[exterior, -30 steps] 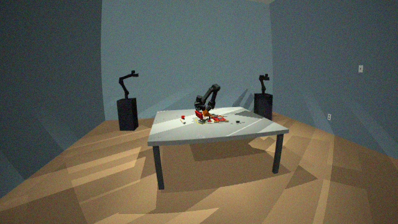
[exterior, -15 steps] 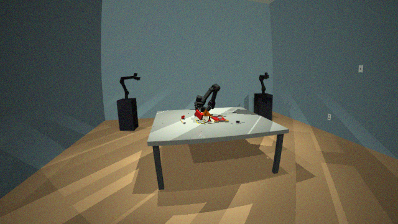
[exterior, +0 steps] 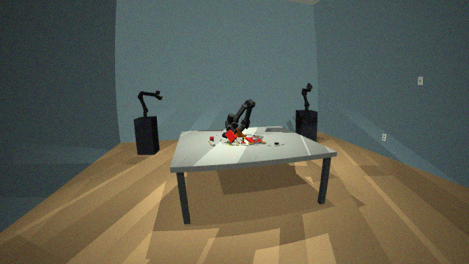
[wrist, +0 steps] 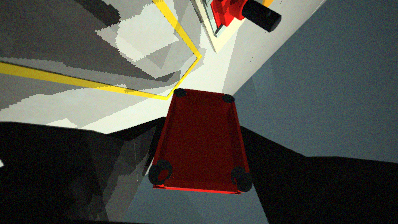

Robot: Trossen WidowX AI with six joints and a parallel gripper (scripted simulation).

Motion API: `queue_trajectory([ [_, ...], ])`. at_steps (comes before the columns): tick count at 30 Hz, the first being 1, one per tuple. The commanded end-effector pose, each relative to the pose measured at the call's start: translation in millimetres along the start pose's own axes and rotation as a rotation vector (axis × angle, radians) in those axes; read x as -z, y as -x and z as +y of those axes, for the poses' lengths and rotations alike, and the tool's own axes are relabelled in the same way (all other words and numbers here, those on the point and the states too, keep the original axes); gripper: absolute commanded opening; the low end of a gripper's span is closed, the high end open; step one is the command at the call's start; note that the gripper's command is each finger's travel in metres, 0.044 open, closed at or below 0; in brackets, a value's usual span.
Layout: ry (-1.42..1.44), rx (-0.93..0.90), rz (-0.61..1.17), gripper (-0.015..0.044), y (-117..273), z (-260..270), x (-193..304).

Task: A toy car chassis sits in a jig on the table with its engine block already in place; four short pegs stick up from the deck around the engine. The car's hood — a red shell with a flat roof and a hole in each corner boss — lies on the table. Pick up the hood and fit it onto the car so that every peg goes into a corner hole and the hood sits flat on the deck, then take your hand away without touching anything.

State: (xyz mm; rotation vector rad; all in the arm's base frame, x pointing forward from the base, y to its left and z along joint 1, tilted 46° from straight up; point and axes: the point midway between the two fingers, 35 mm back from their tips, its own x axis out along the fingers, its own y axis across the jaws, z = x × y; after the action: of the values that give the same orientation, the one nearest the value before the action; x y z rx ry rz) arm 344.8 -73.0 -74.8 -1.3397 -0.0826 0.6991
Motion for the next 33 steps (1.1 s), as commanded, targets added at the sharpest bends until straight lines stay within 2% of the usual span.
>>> queue_trajectory([
  [1,0.125,-0.002,0.005,0.0000,-0.8,3.7,-1.3],
  [20,0.722,-0.003,0.004,0.0000,-7.0,31.0,-18.8],
  [26,0.646,0.001,0.001,0.0000,-6.8,26.2,-16.1],
  [33,0.677,0.003,0.003,0.0184,-6.7,26.6,-16.7],
])
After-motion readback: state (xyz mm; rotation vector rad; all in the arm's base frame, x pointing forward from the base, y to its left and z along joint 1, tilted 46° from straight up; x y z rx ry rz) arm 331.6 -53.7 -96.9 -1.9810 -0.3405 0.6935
